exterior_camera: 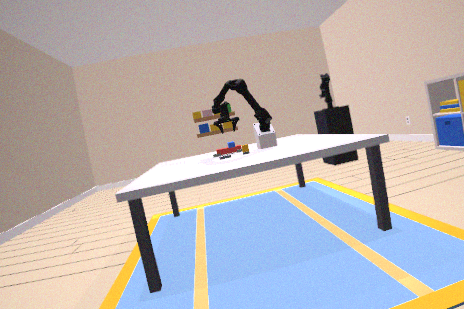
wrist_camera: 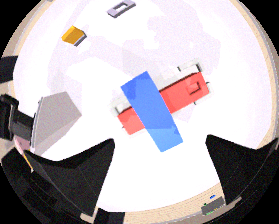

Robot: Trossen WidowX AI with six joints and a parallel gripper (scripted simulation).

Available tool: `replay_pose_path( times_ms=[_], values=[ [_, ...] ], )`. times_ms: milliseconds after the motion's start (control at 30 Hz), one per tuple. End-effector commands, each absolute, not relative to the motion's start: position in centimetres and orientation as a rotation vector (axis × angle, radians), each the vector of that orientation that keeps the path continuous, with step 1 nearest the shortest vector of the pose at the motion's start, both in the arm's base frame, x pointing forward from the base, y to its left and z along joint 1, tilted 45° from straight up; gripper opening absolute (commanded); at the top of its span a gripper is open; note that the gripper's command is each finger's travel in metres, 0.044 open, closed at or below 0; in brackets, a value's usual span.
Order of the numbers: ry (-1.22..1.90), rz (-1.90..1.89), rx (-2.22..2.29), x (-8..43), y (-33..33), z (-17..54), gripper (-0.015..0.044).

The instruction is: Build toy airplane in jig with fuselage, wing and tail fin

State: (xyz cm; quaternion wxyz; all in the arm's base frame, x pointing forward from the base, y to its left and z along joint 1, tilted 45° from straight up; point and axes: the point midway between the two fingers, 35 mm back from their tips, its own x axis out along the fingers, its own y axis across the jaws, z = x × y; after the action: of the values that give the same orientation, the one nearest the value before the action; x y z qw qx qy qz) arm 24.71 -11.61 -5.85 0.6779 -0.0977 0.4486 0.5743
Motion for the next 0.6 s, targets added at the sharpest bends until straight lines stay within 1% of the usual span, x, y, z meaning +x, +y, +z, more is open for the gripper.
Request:
replay_pose_path(
  times_ms=[0,233,567],
  values=[
    [1.256,1.051,0.104,24.76,-11.71,-5.88,0.044],
    [1.537,0.645,0.56,24.81,-11.76,-5.84,0.044],
    [1.543,0.633,0.572,24.81,-11.76,-5.84,0.044]
  ],
)
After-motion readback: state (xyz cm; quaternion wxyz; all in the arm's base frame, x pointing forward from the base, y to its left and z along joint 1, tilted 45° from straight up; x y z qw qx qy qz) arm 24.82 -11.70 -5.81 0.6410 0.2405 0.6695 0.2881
